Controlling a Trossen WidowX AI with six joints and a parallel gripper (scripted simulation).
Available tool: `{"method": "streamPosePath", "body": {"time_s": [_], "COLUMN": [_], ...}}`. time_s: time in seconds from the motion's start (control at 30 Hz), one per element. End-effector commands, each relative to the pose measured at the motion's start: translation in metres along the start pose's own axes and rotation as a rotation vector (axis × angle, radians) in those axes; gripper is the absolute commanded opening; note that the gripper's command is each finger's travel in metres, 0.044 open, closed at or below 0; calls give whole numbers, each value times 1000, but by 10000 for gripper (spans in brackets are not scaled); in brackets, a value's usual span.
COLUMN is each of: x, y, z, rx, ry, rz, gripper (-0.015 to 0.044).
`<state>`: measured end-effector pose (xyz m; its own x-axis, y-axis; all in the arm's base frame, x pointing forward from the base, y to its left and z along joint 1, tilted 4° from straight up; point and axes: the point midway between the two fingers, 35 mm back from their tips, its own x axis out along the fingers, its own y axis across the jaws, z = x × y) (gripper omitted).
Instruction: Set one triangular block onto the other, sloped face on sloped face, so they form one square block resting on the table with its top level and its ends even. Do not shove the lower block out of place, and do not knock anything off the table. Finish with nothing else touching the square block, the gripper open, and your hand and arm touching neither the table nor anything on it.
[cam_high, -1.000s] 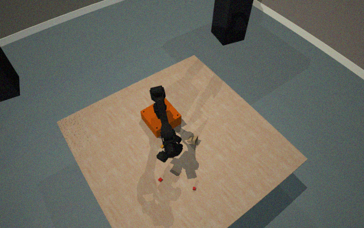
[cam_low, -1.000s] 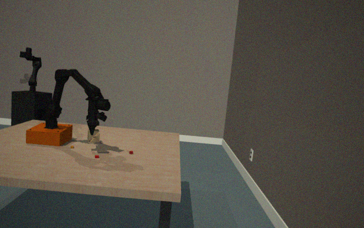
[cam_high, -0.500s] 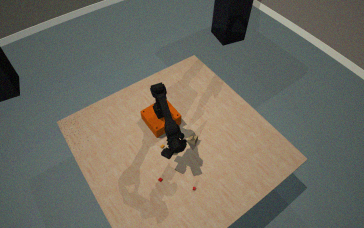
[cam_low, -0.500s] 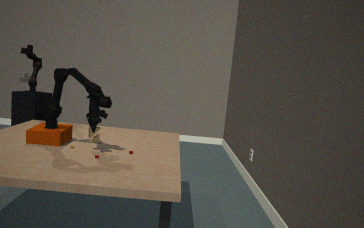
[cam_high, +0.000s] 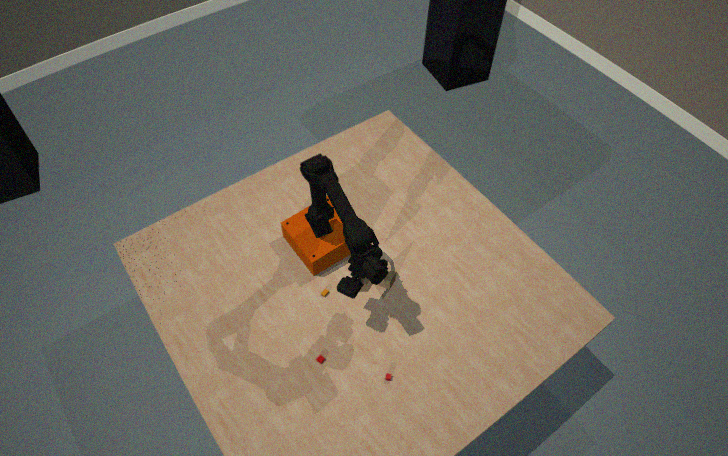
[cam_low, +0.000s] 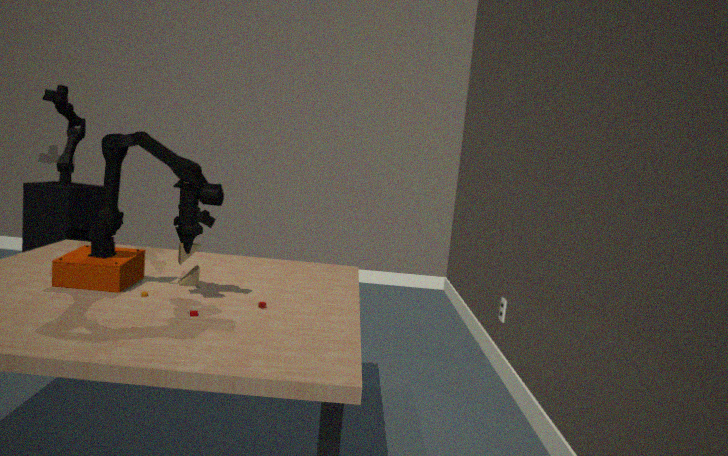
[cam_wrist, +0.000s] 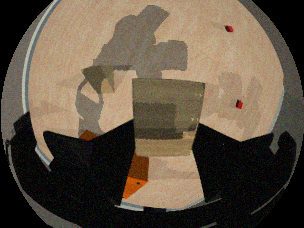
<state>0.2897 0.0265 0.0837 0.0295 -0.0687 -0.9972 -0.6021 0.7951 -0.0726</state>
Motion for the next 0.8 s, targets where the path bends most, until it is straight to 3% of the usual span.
{"method": "streamPosePath", "body": {"time_s": [0.0, 0.77], "x": [-6, -27], "y": [19, 120], "z": [-2, -30], "rx": [1, 0], "ry": [0, 5], "rz": [1, 9], "gripper": [0, 0]}}
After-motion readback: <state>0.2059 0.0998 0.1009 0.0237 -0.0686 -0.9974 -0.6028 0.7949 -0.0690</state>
